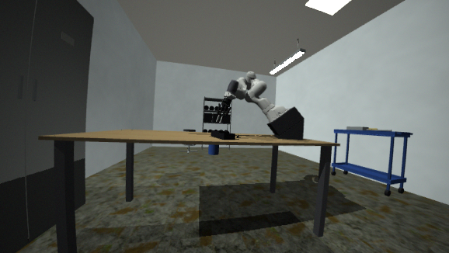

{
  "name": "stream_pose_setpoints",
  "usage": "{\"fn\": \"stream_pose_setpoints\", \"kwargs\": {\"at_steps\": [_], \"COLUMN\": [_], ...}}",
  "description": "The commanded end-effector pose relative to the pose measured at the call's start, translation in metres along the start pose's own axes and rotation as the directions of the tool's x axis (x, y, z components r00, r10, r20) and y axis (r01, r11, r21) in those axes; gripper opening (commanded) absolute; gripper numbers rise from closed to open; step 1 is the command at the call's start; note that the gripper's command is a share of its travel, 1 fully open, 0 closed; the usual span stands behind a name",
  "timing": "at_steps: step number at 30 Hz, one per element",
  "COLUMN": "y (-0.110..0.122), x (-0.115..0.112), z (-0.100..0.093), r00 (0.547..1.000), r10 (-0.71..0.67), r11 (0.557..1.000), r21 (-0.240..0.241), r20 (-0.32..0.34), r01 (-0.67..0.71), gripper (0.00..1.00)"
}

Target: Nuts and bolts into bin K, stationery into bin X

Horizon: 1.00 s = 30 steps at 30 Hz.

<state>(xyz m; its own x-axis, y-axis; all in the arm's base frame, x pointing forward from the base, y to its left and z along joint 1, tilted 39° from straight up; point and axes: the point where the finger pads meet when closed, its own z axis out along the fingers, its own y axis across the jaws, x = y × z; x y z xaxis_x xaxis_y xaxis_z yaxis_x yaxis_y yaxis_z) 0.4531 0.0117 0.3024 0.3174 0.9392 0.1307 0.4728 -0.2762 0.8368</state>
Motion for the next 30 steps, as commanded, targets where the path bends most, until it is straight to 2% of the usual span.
{"fn": "stream_pose_setpoints", "kwargs": {"at_steps": [1,9,30], "y": [-0.059,-0.075,-0.075], "x": [-0.015,-0.018,-0.018], "z": [-0.002,0.0,0.0], "r00": [0.999,0.998,0.998], "r10": [-0.013,-0.013,-0.013], "r11": [0.989,0.981,0.981], "r21": [0.149,0.196,0.196], "r20": [0.045,0.06,0.06], "r01": [0.006,0.001,0.001], "gripper": [0.18,0.18,0.18]}}
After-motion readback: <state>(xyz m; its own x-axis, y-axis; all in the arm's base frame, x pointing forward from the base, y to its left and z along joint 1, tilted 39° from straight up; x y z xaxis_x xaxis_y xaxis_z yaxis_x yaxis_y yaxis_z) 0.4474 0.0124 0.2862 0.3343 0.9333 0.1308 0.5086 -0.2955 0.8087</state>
